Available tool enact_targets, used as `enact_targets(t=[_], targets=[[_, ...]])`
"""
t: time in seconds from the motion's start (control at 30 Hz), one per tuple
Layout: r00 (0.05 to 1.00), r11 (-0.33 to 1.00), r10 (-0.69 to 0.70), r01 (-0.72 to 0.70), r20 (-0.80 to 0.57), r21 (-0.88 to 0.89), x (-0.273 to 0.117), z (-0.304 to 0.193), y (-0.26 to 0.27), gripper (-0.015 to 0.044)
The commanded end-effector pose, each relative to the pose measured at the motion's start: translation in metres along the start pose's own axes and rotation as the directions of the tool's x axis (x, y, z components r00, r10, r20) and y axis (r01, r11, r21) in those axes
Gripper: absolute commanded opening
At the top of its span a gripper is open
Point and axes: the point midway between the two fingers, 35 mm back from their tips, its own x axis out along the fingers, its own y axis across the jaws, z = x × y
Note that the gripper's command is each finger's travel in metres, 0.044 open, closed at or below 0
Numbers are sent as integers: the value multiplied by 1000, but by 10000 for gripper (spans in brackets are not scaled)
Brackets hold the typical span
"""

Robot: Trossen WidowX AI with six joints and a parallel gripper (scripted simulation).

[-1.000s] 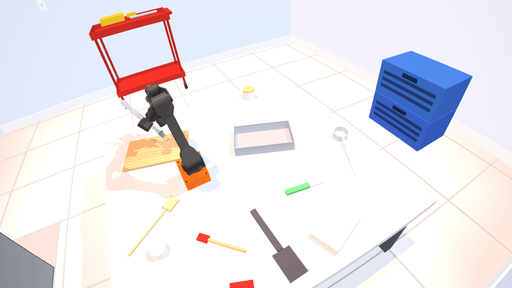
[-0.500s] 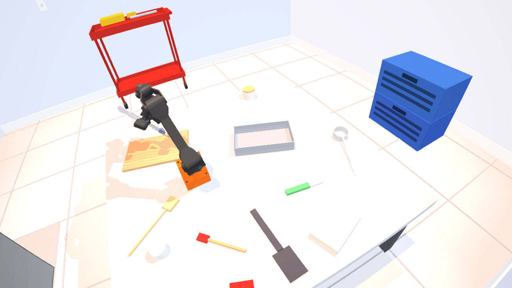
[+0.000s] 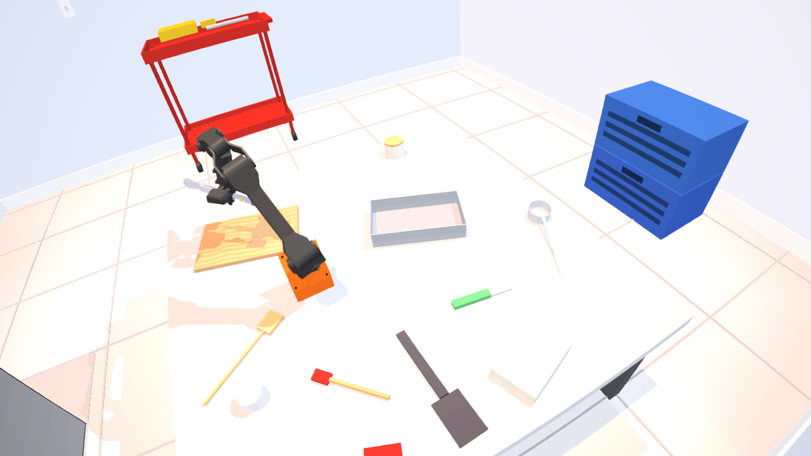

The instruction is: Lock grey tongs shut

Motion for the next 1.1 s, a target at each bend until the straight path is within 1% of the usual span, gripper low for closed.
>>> enact_targets(t=[0.0,0.23,0.63,1.07], targets=[[996,1000,3,-2,87,-16,-3,2,-5,-150],[979,999,7,0,205,-37,-11,5,-14,-150],[978,999,8,0,208,-38,-11,5,-15,-150],[978,999,8,0,208,-38,9,6,-13,-150]])
